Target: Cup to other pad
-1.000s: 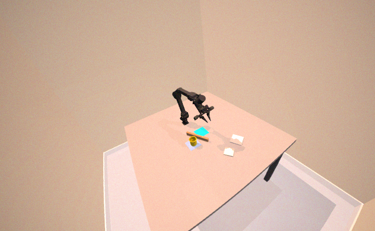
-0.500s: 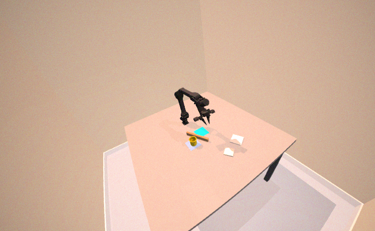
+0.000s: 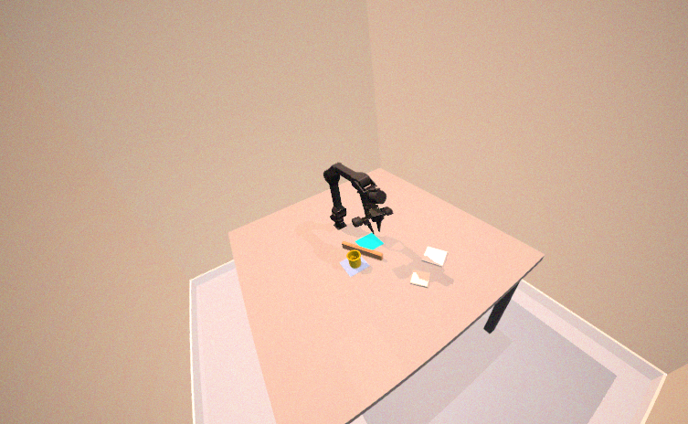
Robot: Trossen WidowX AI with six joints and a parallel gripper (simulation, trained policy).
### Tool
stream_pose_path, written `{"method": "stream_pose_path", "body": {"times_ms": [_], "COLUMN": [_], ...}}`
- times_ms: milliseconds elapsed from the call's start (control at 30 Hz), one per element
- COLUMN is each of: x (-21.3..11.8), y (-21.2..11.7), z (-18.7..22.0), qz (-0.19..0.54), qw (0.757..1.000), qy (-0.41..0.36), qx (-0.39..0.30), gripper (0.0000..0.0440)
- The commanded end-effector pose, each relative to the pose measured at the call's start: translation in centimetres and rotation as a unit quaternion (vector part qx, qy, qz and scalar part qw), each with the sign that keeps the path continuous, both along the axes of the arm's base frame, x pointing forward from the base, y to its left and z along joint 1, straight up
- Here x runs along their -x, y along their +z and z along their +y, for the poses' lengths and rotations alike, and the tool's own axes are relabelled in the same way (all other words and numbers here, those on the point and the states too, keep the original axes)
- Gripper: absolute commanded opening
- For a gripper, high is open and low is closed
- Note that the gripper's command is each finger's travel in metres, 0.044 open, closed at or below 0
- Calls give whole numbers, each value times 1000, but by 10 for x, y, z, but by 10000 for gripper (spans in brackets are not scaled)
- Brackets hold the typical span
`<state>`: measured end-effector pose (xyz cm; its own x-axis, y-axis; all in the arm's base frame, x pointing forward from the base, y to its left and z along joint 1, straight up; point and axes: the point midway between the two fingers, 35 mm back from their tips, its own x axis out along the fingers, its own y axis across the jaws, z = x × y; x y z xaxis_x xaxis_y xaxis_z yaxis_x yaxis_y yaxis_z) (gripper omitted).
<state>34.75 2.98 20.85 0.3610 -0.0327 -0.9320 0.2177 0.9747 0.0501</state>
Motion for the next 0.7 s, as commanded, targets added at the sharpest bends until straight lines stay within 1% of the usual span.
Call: {"method": "stream_pose_path", "body": {"times_ms": [0, 400, 667], "x": [1, 12, 18], "y": [-3, -23, -38], "z": [-6, -31, -49], "qz": [23, 111, 154], "qw": [1000, 993, 987], "qy": [5, 21, 28], "qx": [10, 33, 43], "gripper": [120, 103, 112]}}
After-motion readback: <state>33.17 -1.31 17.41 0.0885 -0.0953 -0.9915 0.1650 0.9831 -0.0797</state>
